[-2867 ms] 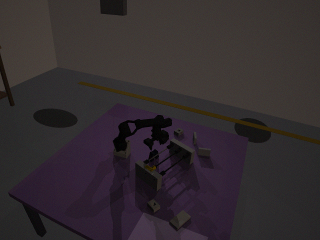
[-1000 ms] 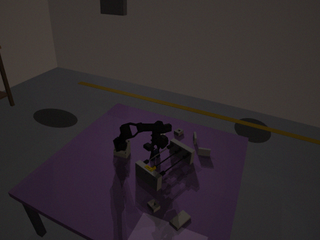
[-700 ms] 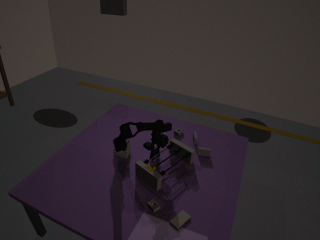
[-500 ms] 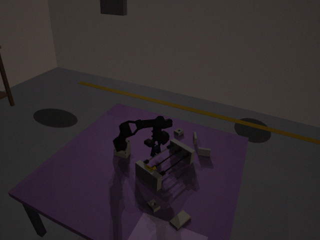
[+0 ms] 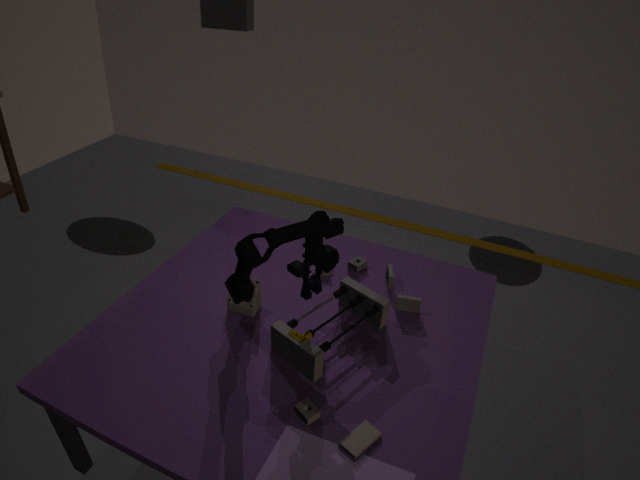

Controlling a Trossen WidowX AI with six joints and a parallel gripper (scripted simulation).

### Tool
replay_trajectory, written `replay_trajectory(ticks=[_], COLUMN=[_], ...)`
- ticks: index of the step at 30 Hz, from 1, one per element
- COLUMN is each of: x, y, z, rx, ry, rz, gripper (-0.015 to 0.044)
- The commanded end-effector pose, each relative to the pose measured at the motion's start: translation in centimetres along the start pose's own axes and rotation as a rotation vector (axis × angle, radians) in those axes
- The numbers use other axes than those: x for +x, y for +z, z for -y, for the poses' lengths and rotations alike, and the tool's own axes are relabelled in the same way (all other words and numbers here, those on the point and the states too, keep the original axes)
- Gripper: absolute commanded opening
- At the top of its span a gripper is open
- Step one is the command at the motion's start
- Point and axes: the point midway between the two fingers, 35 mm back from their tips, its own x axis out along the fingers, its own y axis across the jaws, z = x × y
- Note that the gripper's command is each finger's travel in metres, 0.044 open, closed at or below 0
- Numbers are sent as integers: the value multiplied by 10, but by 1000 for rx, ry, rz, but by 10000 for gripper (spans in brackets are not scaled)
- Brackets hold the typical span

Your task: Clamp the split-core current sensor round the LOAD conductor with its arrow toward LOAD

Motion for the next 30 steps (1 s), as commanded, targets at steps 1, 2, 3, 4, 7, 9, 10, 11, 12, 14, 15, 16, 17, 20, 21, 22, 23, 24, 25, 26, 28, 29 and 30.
replay_trajectory(ticks=[1,2,3,4,7,9,10,11,12,14,15,16,17,20,21,22,23,24,25,26,28,29,30], x=[-6,-6,-6,-6,-5,-5,-5,-4,-4,-4,-4,-3,-3,-2,-2,-2,-2,-2,-1,-1,-1,-1,0], y=[0,1,2,3,9,12,14,16,17,21,23,24,26,31,33,35,37,38,40,42,46,47,49], z=[1,1,1,1,0,-1,-1,-1,-1,-2,-2,-2,-2,-3,-3,-3,-3,-3,-3,-3,-4,-4,-4], rx=[-9,-25,-45,-70,-160,-221,-252,-282,-313,-374,-405,-435,-466,-557,-587,-618,-648,-678,-709,-739,-799,-829,-860], ry=[-2,-1,0,1,3,4,4,4,3,2,1,0,-2,-7,-9,-12,-15,-18,-21,-24,-31,-35,-39], rz=[-3,-1,2,6,21,31,36,42,47,57,62,67,73,88,93,98,103,108,113,117,127,131,136], gripper=[0,0,0,0,0,0,0,0,0,0,0,0,0,0,0,0,0,0,0,0,0,0,0])
